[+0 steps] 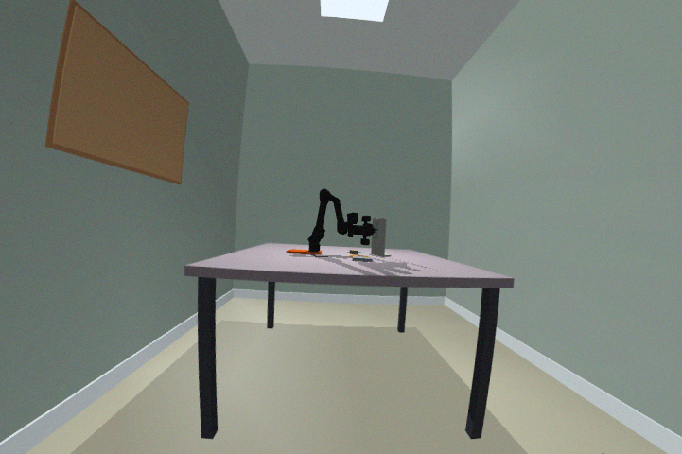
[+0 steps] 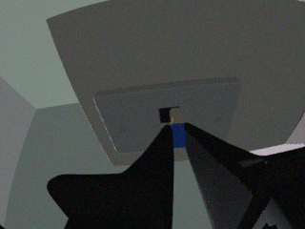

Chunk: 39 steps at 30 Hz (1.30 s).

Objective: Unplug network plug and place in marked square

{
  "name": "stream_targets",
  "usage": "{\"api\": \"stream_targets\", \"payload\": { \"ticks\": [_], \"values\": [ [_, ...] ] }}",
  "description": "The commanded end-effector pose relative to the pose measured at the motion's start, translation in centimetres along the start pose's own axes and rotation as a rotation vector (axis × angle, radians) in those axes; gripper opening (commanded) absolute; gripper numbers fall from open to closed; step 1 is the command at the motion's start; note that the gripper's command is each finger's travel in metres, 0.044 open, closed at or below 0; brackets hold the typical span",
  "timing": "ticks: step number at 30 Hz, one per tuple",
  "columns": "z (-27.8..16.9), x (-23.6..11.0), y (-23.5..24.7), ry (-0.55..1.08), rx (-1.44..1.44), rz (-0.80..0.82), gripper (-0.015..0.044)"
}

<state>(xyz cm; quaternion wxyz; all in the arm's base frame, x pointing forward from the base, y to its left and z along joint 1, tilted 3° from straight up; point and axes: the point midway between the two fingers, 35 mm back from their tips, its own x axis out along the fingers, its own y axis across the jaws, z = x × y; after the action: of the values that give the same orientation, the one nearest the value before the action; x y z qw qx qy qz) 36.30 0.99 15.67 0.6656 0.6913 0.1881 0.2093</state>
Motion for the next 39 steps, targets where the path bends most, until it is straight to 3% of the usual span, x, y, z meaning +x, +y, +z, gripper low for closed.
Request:
{"api": "stream_targets", "payload": {
  "ticks": [1,39],
  "values": [
    [-0.1,-0.5,0.0,-0.001,-0.002,-0.001,0.0],
    [-0.5,-3.2,-0.1,-0.001,-0.001,-0.004,0.0]
  ]
}}
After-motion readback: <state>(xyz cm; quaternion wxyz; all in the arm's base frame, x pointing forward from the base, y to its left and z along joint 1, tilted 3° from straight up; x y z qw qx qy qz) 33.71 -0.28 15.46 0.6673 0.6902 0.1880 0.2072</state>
